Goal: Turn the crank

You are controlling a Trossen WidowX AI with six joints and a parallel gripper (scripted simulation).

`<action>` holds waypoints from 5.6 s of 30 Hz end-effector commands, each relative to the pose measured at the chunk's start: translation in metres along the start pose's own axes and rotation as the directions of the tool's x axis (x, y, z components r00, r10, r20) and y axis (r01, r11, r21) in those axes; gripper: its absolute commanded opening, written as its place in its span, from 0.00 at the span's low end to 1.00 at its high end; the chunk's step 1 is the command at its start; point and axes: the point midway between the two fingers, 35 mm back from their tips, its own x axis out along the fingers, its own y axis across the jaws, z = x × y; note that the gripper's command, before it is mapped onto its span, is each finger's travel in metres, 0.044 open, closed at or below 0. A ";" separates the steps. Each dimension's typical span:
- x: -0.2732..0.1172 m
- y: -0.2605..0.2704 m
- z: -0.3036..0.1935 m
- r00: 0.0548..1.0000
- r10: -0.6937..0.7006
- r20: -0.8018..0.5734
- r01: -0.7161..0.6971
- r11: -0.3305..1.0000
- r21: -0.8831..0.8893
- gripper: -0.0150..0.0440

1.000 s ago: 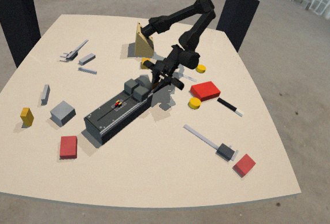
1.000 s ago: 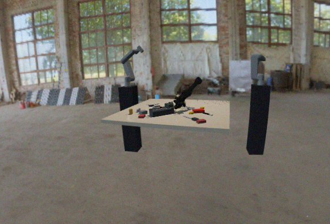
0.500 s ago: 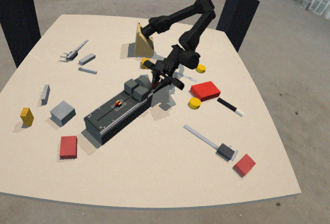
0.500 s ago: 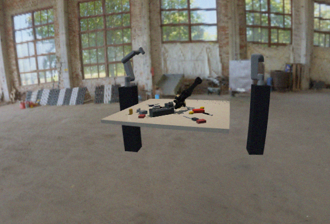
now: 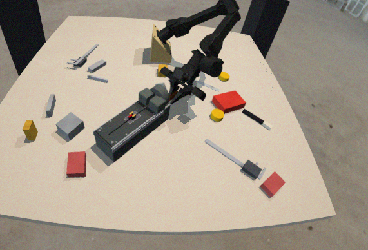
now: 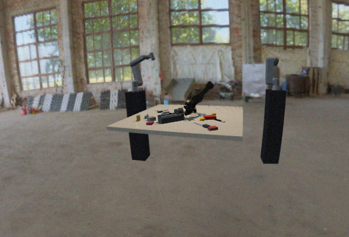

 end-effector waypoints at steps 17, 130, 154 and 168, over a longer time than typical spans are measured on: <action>-0.006 0.008 0.005 1.000 0.021 0.010 -0.021 1.000 0.002 0.25; -0.036 -0.033 0.037 1.000 0.017 0.011 -0.017 1.000 0.000 0.25; -0.035 -0.035 0.036 1.000 0.017 0.011 -0.017 1.000 0.000 0.25; -0.034 -0.036 0.035 1.000 0.017 0.011 -0.017 1.000 0.000 0.25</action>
